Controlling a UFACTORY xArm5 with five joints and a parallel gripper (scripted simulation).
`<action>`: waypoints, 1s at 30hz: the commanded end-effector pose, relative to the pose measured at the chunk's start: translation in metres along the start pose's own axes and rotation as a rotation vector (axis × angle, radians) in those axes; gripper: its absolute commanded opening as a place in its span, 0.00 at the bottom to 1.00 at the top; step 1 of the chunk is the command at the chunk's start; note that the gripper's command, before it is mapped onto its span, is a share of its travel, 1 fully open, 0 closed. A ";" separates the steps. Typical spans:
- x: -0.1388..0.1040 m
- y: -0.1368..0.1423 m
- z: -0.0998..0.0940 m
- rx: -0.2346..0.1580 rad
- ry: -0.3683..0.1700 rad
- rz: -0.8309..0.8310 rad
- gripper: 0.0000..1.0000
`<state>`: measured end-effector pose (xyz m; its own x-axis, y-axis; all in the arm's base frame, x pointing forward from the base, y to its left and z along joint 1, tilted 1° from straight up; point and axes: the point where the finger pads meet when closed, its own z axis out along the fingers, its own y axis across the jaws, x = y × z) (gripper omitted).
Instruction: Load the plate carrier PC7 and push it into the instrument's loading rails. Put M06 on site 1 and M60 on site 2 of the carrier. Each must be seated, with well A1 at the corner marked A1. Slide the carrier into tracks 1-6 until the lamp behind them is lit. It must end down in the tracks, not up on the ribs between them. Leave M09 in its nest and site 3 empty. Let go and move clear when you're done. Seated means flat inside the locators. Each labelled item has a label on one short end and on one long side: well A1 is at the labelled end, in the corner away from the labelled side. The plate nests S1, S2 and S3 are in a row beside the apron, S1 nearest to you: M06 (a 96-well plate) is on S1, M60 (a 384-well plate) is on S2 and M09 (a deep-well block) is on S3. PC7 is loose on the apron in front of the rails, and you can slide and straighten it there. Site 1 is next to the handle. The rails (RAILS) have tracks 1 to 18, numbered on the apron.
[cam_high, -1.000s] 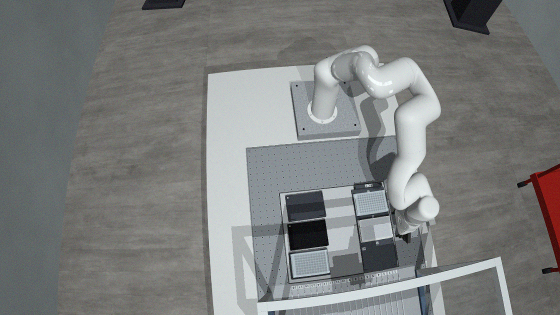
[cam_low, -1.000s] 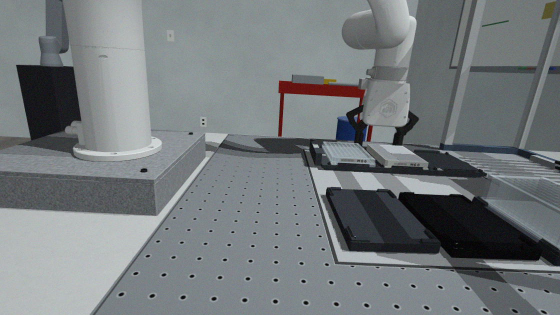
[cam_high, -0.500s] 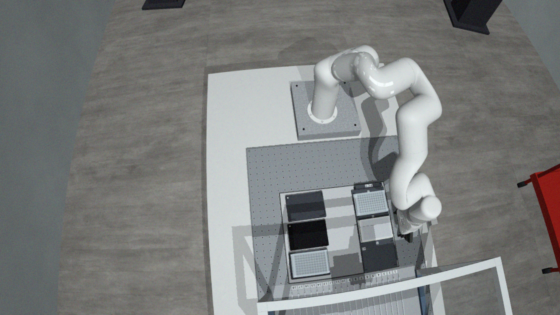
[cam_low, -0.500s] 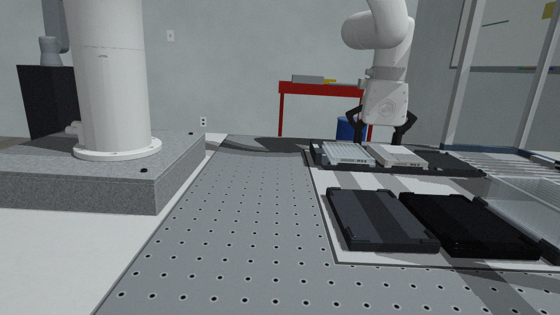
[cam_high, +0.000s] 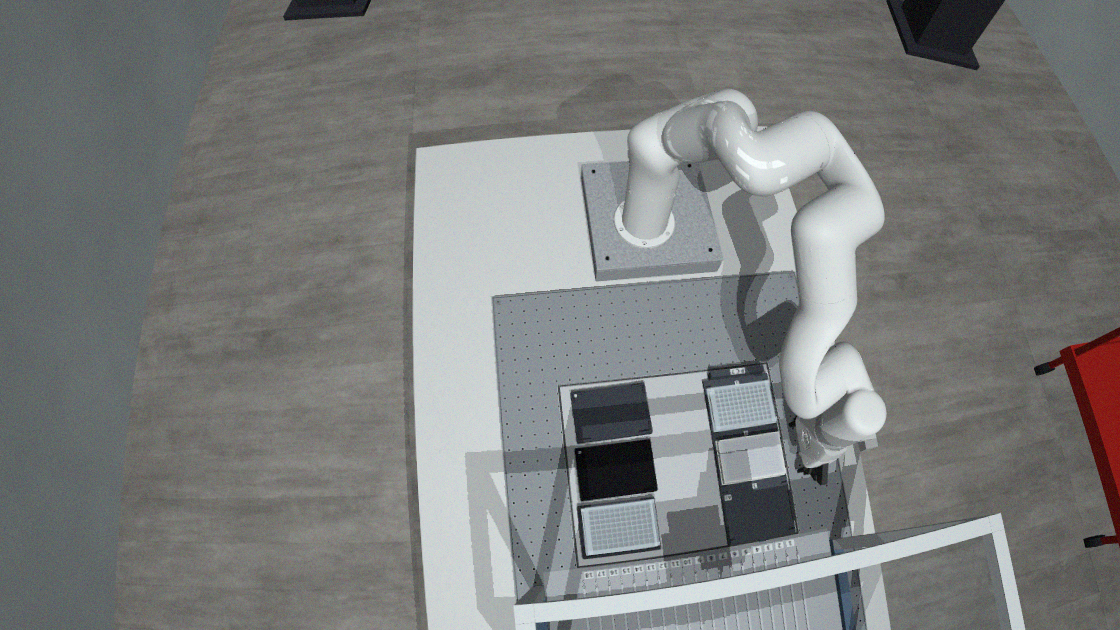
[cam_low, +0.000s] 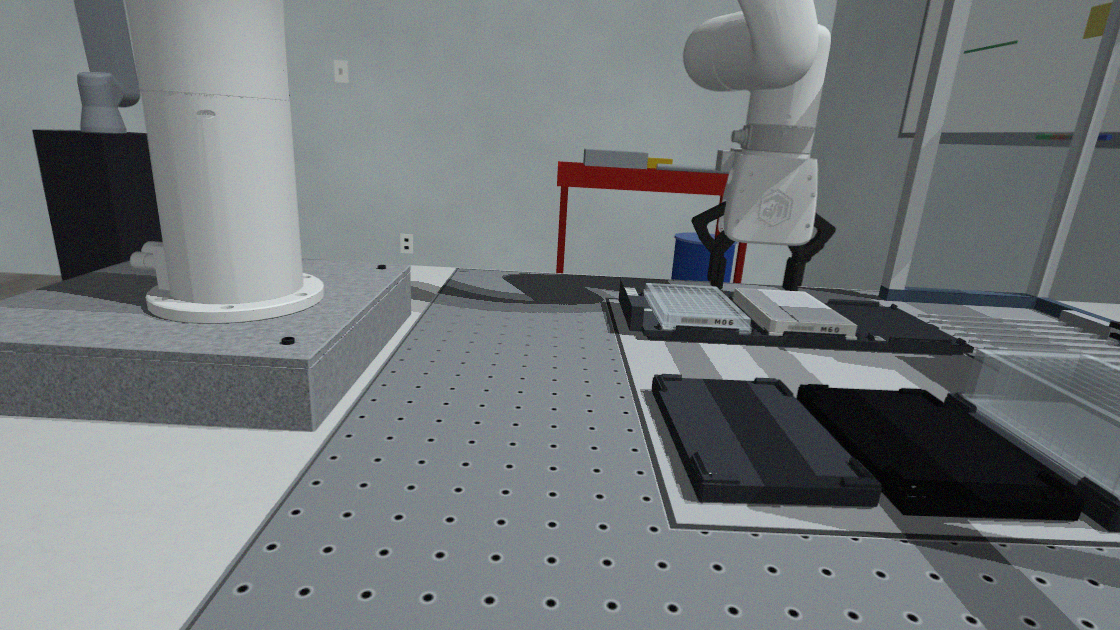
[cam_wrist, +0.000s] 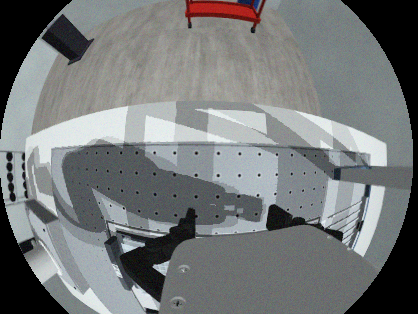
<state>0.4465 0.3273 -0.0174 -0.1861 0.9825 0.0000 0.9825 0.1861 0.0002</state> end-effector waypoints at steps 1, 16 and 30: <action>0.001 0.001 -0.010 -0.004 0.002 0.000 1.00; 0.001 0.001 -0.032 -0.004 0.002 0.000 1.00; 0.001 0.001 -0.052 -0.004 0.002 0.000 1.00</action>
<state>0.4463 0.3278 0.0270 -0.1861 0.9825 0.0002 0.9825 0.1861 0.0005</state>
